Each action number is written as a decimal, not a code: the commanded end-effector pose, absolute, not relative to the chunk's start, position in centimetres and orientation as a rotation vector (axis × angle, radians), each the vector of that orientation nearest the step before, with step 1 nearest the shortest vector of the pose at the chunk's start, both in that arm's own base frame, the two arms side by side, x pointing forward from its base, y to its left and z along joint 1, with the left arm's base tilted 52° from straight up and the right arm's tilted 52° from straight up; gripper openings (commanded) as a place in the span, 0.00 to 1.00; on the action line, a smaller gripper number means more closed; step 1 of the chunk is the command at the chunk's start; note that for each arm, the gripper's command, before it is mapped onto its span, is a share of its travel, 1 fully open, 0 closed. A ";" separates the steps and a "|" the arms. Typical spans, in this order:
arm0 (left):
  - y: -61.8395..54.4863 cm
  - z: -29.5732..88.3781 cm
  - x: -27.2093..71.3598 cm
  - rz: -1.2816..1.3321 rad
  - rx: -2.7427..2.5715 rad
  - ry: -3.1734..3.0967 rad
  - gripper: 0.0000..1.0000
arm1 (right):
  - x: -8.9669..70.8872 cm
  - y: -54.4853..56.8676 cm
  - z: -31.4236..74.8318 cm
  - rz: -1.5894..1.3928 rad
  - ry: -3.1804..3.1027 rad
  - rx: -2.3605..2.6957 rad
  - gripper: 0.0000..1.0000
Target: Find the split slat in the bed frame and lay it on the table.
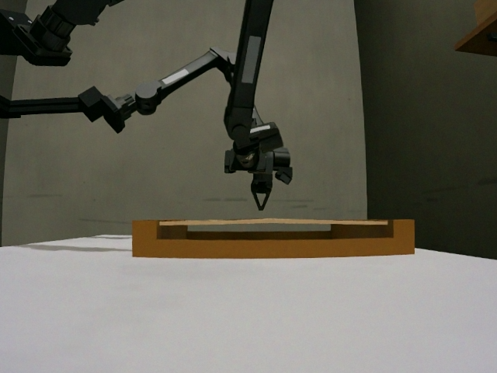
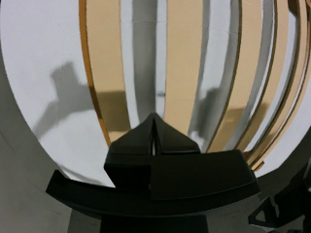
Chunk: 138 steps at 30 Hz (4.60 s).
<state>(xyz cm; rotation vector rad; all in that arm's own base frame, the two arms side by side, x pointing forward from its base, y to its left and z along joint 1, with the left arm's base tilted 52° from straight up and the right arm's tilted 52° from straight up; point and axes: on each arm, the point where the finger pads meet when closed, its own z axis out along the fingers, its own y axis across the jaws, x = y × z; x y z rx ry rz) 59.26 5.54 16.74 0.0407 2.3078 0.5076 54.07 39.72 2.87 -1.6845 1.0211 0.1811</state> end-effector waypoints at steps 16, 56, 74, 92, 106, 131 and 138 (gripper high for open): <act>2.6 15.3 61.7 0.522 0.024 2.283 0.00 | 55.0 31.9 3.3 0.101 1.106 -1.584 1.00; 4.5 12.6 64.6 0.513 0.024 2.288 0.00 | 57.6 29.2 3.8 0.147 1.077 -1.527 1.00; 1.6 16.2 59.4 0.506 0.033 2.295 0.00 | 57.6 29.2 3.8 0.147 1.077 -1.527 1.00; -5.0 12.4 61.9 0.493 0.015 2.287 0.00 | 57.9 29.2 4.4 0.115 1.043 -1.547 1.00; -6.0 11.3 62.5 0.521 0.024 2.284 0.00 | 57.9 29.2 4.4 0.115 1.043 -1.547 1.00; -2.7 8.2 66.0 0.529 0.021 2.290 0.00 | 57.9 29.2 4.4 0.115 1.043 -1.547 1.00; -2.5 7.8 66.4 0.529 0.021 2.290 0.00 | 57.9 29.2 4.4 0.115 1.043 -1.547 1.00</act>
